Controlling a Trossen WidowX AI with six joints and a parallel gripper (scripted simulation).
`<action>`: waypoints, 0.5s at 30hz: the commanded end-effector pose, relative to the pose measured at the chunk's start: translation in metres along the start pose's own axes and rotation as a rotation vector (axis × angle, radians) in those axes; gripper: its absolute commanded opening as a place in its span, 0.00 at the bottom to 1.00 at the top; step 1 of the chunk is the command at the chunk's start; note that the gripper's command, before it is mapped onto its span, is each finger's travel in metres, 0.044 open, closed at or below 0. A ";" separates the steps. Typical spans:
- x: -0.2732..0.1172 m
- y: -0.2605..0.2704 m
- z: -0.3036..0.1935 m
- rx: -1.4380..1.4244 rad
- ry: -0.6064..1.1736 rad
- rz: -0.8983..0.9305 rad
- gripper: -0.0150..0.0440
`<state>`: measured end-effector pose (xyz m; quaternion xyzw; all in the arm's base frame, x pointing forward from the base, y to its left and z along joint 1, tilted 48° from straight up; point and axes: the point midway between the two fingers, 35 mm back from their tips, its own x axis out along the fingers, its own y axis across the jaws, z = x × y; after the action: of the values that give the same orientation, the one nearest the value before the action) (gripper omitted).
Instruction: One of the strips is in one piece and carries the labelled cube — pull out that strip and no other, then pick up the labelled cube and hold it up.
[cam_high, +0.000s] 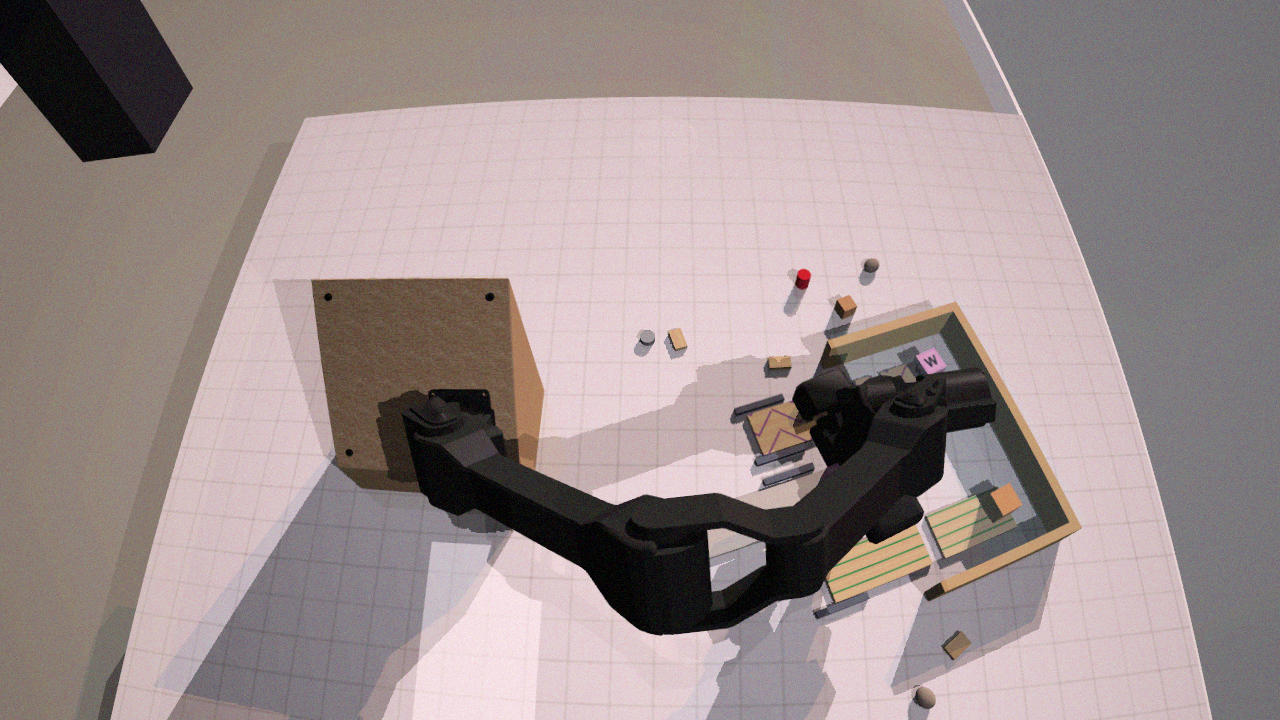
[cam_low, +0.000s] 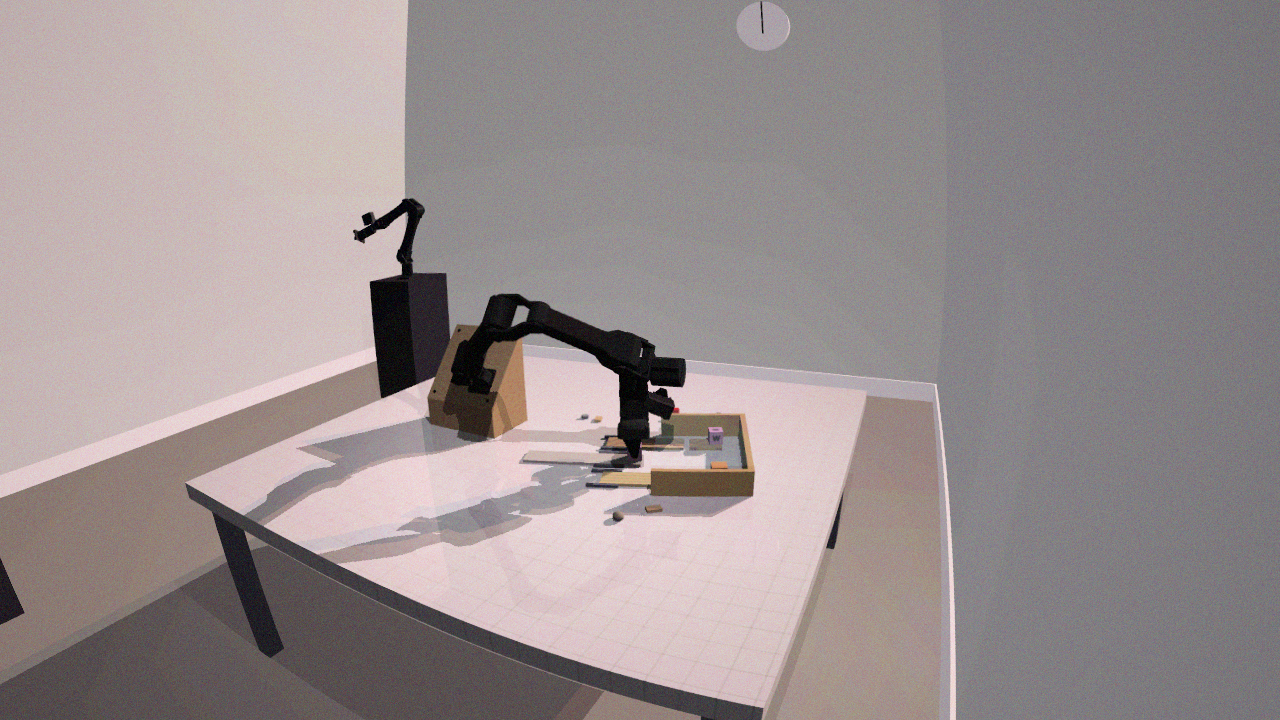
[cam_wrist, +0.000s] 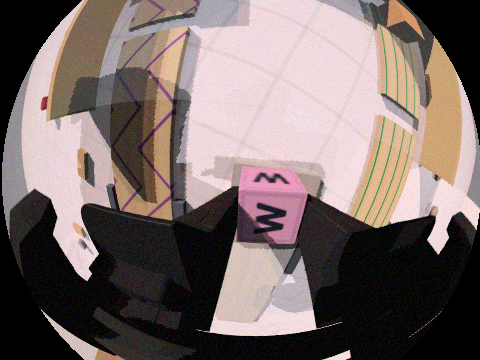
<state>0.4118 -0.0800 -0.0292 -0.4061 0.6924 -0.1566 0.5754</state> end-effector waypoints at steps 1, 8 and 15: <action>0.000 0.000 0.000 0.001 -0.001 0.000 0.44; -0.005 0.003 -0.005 0.000 0.000 0.000 0.25; -0.028 0.017 -0.031 -0.005 0.002 0.001 0.25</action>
<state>0.3890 -0.0673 -0.0227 -0.4077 0.6964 -0.1564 0.5695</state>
